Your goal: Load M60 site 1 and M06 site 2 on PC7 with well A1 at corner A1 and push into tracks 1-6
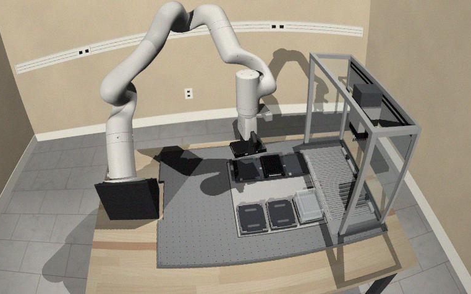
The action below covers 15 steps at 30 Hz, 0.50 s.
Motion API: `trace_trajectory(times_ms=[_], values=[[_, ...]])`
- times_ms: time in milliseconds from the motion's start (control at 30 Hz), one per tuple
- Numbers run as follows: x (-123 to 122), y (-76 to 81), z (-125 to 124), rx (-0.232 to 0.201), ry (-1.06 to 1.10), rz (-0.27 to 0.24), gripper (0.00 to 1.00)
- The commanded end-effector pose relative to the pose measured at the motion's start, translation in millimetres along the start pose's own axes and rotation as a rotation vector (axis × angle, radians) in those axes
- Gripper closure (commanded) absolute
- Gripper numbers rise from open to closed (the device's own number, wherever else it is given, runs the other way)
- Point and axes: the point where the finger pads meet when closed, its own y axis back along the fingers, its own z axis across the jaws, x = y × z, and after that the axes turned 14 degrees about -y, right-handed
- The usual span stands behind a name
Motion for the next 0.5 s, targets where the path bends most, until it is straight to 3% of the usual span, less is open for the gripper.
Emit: trace_trajectory(times_ms=[0, 467], values=[[0.8, 0.7, -0.1, 0.004, 0.187, 0.010, 1.00], [0.7, 0.7, -0.1, 0.002, 0.587, 0.011, 1.00]])
